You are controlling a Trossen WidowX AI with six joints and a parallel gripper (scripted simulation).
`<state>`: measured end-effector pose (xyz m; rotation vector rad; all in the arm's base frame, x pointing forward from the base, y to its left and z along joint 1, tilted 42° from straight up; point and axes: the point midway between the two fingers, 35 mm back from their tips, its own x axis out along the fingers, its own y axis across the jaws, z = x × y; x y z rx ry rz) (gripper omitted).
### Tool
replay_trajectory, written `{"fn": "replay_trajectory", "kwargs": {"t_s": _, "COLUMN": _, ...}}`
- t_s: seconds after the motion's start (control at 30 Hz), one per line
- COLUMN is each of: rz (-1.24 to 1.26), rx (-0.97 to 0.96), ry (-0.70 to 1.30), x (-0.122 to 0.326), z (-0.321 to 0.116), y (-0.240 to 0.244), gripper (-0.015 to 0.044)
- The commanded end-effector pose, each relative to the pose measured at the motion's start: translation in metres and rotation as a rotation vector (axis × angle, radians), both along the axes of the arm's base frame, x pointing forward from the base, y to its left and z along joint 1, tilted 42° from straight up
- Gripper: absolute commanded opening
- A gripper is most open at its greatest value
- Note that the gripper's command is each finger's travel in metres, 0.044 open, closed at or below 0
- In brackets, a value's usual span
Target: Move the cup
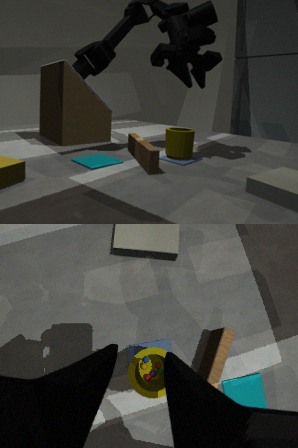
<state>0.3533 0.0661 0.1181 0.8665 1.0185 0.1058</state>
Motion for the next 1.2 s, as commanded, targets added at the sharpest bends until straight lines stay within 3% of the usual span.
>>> {"fn": "replay_trajectory", "kwargs": {"t_s": 0.0, "rz": -0.097, "rx": 0.210, "ry": 0.394, "x": -0.018, "z": -0.048, "y": 0.015, "gripper": 0.0167}}
{"fn": "replay_trajectory", "kwargs": {"t_s": 0.1, "rz": -0.196, "rx": 0.343, "ry": 0.686, "x": -0.035, "z": -0.075, "y": 0.025, "gripper": 0.0167}}
{"fn": "replay_trajectory", "kwargs": {"t_s": 0.17, "rz": -0.221, "rx": 0.370, "ry": 0.753, "x": -0.039, "z": -0.080, "y": 0.027, "gripper": 0.0167}}
{"fn": "replay_trajectory", "kwargs": {"t_s": 1.17, "rz": -0.221, "rx": 0.369, "ry": 0.753, "x": -0.032, "z": -0.103, "y": 0.048, "gripper": 0.0167}}
